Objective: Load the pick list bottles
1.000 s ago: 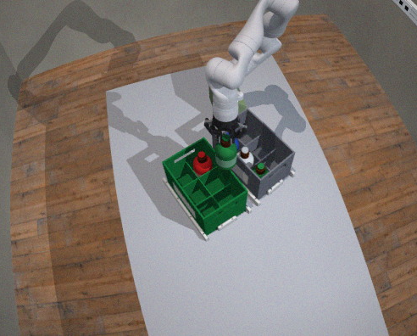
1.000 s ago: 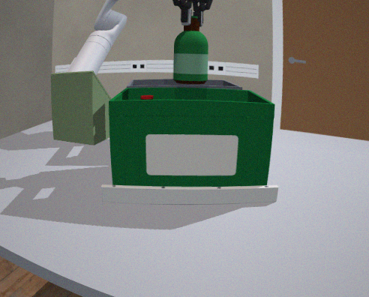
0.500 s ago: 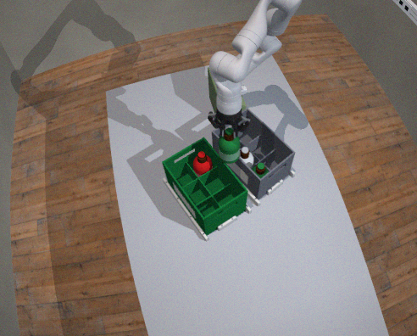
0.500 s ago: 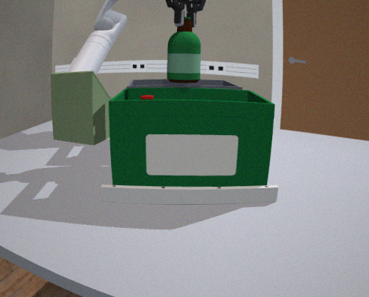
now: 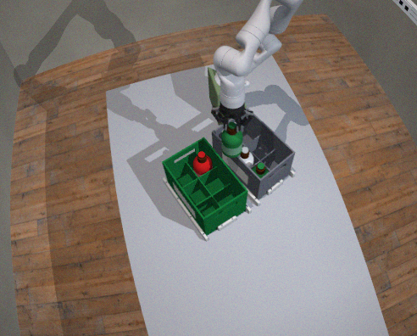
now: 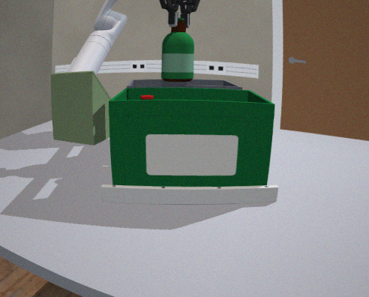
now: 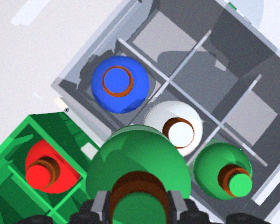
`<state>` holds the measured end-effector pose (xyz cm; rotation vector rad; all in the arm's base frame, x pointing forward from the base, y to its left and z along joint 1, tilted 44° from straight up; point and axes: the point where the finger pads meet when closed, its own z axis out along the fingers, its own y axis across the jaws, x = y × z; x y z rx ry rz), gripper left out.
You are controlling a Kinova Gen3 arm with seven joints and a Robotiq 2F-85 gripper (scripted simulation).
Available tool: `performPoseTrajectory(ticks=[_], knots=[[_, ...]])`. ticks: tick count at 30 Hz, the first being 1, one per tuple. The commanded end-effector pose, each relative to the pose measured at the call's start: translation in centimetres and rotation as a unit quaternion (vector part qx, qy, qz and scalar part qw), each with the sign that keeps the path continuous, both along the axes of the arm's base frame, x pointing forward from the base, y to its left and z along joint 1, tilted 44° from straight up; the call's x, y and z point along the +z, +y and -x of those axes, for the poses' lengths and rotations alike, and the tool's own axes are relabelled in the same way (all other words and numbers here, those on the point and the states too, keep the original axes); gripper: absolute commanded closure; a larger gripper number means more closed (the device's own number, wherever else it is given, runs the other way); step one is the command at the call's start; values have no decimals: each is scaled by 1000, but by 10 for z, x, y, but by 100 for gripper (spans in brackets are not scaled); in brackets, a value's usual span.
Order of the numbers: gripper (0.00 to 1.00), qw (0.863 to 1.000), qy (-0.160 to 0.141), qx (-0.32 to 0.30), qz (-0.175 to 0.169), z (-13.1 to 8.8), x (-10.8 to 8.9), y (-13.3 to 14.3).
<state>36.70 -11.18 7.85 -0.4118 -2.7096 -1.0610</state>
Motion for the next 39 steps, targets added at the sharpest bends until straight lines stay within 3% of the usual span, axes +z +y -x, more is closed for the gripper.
performPoseTrajectory(ticks=[1,39], knots=[[90,1000,-1,-1,1,6,3,2],[90,1000,-1,-1,1,59,30,24]])
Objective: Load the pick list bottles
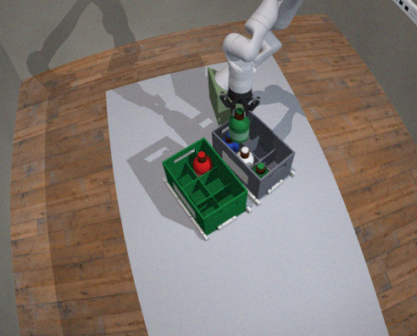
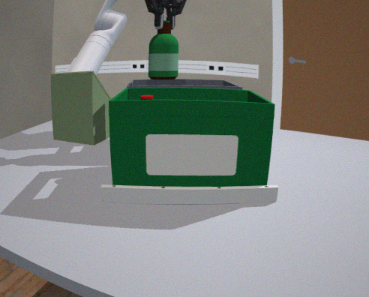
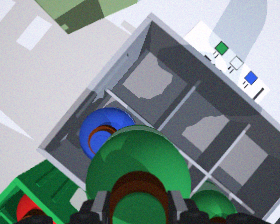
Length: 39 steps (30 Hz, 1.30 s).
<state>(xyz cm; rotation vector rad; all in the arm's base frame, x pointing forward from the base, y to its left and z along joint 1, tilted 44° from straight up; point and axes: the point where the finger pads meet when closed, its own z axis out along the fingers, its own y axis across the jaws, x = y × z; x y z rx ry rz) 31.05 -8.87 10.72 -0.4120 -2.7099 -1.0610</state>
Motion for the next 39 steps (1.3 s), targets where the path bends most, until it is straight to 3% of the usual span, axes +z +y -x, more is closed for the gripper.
performPoseTrajectory(ticks=[1,39], knots=[[90,1000,-1,-1,1,4,3,1],[90,1000,0,0,0,61,31,25]])
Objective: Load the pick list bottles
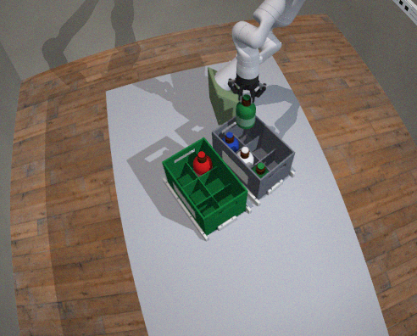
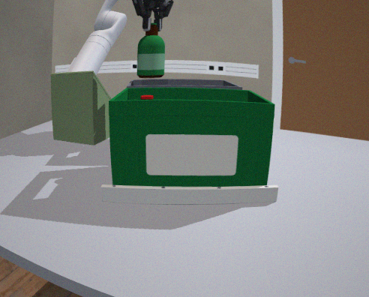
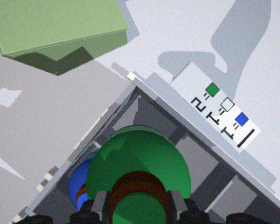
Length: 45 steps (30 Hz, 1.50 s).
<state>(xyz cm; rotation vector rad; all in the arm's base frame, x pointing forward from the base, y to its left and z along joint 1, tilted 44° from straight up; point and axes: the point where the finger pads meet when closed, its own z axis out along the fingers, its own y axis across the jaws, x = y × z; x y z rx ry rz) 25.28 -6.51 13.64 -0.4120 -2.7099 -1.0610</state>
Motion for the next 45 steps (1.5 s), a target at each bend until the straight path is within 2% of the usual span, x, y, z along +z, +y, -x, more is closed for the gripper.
performPoseTrajectory(ticks=[1,7,45], knots=[[90,1000,0,0,0,5,3,2],[90,1000,0,0,0,16,9,6],[90,1000,0,0,0,14,7,5]])
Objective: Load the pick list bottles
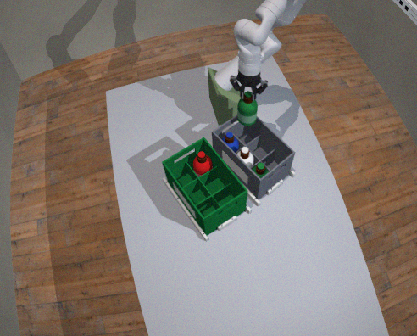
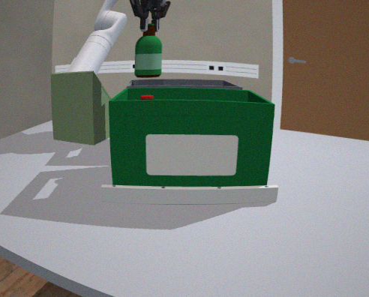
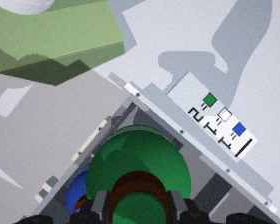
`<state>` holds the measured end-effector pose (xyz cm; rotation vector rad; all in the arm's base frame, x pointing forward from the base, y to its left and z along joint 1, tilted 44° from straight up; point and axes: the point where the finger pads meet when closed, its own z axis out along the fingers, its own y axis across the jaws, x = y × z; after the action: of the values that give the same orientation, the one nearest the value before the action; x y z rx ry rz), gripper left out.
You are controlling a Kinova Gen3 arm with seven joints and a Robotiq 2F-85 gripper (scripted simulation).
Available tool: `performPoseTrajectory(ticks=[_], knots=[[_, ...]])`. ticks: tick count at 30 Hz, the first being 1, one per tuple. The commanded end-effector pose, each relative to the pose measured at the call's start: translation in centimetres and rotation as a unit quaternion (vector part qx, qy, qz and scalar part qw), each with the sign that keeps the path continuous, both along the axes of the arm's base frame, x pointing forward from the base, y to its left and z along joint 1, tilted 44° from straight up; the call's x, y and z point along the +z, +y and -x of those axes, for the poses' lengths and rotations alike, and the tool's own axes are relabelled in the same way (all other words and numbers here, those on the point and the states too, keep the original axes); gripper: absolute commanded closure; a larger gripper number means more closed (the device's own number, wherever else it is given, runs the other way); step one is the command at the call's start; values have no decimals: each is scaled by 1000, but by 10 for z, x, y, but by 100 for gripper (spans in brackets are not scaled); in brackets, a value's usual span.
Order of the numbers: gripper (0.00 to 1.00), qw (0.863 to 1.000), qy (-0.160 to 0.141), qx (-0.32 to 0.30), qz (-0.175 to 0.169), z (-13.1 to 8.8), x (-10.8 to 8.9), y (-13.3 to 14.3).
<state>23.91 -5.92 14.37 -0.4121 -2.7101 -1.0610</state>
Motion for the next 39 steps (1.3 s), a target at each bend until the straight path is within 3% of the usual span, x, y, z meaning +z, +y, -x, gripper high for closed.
performPoseTrajectory(ticks=[1,39], knots=[[90,1000,0,0,0,0,0,0],[90,1000,0,0,0,1,-16,14]])
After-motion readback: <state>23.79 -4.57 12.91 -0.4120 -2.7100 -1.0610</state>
